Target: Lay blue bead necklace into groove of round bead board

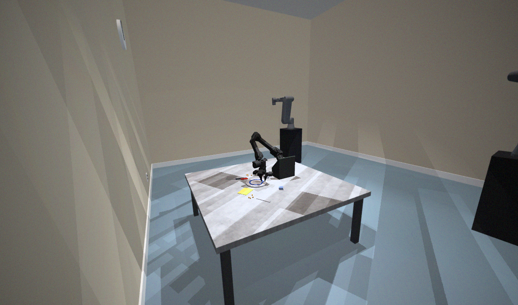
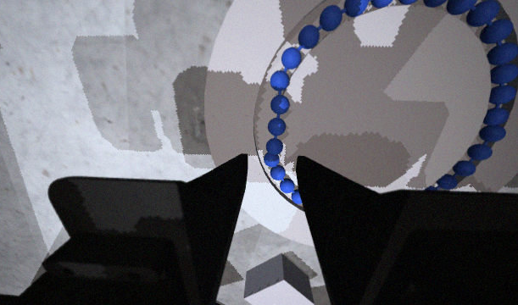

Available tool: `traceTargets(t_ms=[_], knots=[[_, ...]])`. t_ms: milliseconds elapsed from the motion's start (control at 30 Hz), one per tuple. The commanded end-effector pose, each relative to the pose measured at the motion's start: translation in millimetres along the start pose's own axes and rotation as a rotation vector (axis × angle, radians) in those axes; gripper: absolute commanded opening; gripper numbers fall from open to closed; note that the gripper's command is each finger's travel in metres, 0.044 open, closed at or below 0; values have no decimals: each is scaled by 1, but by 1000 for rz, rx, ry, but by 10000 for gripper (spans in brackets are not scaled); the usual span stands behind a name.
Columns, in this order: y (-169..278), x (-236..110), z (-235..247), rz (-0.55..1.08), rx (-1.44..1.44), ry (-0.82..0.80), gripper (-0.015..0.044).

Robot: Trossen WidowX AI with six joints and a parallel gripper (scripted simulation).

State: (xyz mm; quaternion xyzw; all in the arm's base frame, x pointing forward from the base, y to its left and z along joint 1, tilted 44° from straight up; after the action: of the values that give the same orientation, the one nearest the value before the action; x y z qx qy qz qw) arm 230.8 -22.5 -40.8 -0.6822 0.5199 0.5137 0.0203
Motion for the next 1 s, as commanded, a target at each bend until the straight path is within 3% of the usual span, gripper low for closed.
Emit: traceTargets(t_ms=[0, 267, 867, 967], knots=[[0, 0, 0, 0, 1, 0, 236], [1, -2, 1, 6, -7, -3, 440], [1, -6, 1, 5, -7, 0, 440], [-3, -14, 0, 4, 15, -1, 361]])
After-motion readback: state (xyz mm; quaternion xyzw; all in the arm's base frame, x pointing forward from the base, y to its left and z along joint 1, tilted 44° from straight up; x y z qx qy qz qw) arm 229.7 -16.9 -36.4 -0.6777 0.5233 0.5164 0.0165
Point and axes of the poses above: the point midway between the two fingers, 35 mm back from their tips, its own x axis out along the fingers, its own z axis across the jaws, y = z × x, the point moved 10 cm from there along -x, back along the fingers, and after that the axes turned 8 degrees about -x, right-handed, at the moved point
